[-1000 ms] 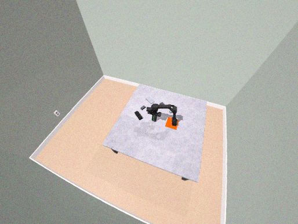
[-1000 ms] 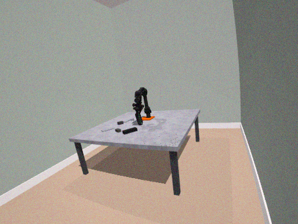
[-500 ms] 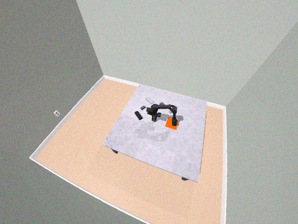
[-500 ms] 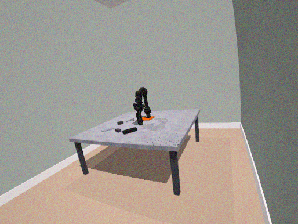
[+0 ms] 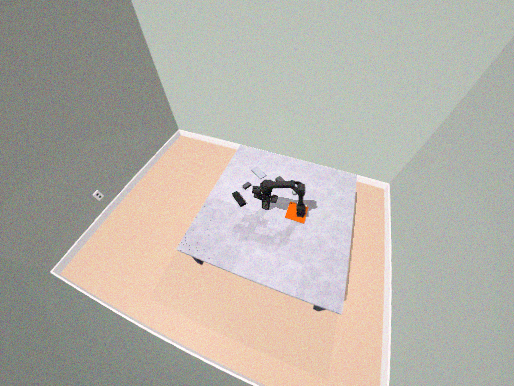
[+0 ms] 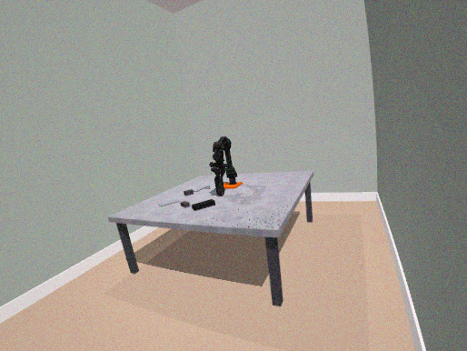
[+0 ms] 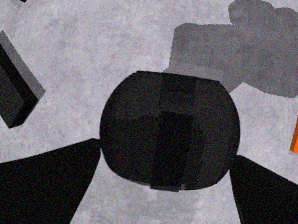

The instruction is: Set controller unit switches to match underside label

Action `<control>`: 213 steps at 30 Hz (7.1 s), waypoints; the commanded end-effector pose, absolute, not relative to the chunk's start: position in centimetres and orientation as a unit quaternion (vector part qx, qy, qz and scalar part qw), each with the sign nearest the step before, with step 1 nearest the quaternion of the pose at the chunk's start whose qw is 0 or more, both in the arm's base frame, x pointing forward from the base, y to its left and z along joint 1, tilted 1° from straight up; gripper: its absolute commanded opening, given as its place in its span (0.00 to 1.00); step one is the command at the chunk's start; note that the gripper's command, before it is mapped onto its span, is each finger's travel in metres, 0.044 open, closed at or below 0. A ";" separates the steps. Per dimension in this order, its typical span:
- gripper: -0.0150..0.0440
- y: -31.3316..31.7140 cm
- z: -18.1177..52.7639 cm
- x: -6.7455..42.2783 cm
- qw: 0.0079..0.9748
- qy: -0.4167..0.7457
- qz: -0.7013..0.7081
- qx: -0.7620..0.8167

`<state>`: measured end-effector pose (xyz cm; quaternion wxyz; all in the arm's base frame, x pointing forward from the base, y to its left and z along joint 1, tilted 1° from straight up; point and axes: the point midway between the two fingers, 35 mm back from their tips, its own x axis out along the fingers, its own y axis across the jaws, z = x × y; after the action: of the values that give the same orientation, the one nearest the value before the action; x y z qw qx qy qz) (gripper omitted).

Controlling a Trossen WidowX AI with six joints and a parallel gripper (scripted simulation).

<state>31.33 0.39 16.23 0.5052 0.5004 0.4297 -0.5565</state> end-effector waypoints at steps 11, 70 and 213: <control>0.82 1.7 15.7 31.6 0.492 0.442 -0.550 0.510; 0.82 5.9 14.4 32.1 0.467 0.468 -0.521 0.539; 0.82 12.9 5.9 33.1 0.466 0.470 -0.520 0.540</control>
<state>33.41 13.24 6.81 0.4693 0.5466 0.4722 -0.5080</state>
